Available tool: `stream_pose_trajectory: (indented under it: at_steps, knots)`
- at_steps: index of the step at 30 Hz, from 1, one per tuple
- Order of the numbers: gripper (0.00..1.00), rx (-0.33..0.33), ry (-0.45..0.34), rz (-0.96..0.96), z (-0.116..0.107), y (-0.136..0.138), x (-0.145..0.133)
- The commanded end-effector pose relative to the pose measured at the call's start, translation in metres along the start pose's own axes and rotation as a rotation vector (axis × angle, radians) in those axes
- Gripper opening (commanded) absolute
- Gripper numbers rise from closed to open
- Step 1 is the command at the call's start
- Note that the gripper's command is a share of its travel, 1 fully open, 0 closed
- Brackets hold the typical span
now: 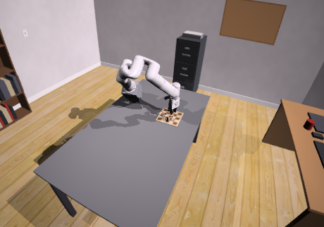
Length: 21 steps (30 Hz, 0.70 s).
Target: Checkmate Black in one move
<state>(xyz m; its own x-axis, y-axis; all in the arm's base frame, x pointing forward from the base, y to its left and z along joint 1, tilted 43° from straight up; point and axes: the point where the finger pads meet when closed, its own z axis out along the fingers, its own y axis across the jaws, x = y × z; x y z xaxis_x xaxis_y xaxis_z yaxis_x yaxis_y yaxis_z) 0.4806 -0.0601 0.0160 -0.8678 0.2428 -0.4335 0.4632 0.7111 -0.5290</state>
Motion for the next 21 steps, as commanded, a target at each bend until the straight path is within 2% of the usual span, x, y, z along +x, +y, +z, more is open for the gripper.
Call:
stream_pose_trajectory:
  at_steps: [1,21]
  knots:
    - [0.42,-0.002,-0.003,0.001,0.008,0.001,-0.001]
    - [0.42,-0.002,-0.003,0.001,0.023,0.001,-0.001]
